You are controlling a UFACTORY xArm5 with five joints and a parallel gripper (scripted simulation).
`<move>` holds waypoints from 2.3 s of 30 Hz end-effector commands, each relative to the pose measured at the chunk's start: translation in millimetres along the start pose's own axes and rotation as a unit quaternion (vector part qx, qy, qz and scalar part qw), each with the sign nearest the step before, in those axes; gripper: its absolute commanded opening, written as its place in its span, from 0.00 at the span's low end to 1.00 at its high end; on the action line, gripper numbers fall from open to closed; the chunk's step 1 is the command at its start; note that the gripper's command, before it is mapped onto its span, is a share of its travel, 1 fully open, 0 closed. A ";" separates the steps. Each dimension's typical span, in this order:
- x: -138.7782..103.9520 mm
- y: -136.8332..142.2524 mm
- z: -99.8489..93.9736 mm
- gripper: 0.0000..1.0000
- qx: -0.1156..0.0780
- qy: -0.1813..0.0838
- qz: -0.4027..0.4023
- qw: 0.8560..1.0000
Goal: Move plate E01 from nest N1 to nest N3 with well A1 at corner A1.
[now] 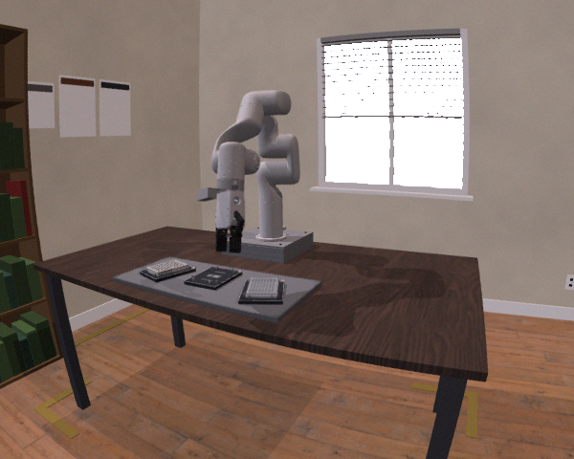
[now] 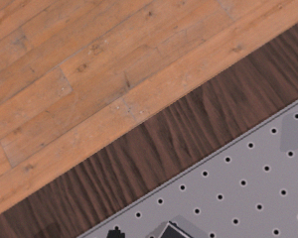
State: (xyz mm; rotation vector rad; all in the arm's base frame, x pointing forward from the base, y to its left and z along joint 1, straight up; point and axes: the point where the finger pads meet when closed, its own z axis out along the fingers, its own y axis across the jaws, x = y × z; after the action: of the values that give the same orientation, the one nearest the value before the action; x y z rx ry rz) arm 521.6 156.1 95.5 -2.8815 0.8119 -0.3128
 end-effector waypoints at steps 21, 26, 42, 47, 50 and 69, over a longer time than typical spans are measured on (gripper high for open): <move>20.4 51.1 -64.9 1.00 -0.036 -0.027 -0.100 0.994; 22.9 67.3 -83.5 1.00 -0.043 -0.037 -0.127 0.990; 22.3 110.6 -131.9 1.00 -0.058 -0.064 -0.192 0.978; 19.9 124.1 -146.7 1.00 -0.061 -0.076 -0.218 0.971; 18.5 130.8 -154.1 1.00 -0.062 -0.076 -0.218 0.971; 8.4 203.7 -142.9 1.00 -0.081 -0.094 -0.144 0.982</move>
State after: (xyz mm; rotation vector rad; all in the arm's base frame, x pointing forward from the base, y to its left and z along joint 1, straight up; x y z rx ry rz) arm 398.8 -19.4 205.5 -3.1166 0.4000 0.0118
